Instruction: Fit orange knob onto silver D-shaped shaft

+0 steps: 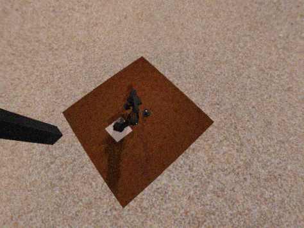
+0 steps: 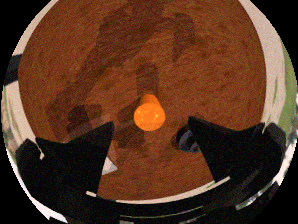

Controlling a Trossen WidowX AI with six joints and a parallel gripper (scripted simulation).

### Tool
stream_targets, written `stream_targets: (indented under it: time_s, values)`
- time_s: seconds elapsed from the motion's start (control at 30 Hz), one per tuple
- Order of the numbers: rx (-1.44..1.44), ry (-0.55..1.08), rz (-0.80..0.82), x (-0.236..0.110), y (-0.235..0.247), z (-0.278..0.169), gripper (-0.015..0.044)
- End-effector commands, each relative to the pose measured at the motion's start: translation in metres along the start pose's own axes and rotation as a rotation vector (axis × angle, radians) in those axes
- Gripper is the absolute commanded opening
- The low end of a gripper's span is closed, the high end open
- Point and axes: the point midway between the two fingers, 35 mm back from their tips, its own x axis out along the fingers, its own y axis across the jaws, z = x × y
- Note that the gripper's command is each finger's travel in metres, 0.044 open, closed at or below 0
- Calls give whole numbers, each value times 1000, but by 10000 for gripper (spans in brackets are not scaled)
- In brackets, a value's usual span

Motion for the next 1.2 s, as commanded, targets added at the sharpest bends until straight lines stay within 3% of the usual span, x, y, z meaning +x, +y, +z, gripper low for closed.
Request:
stream_targets:
  time_s: [0.0, 1.17]
  values:
    - [-9, 7, 2, 7, 1, 0, 440]
    - [-9, 10, 1, 63, 1, -2, 440]
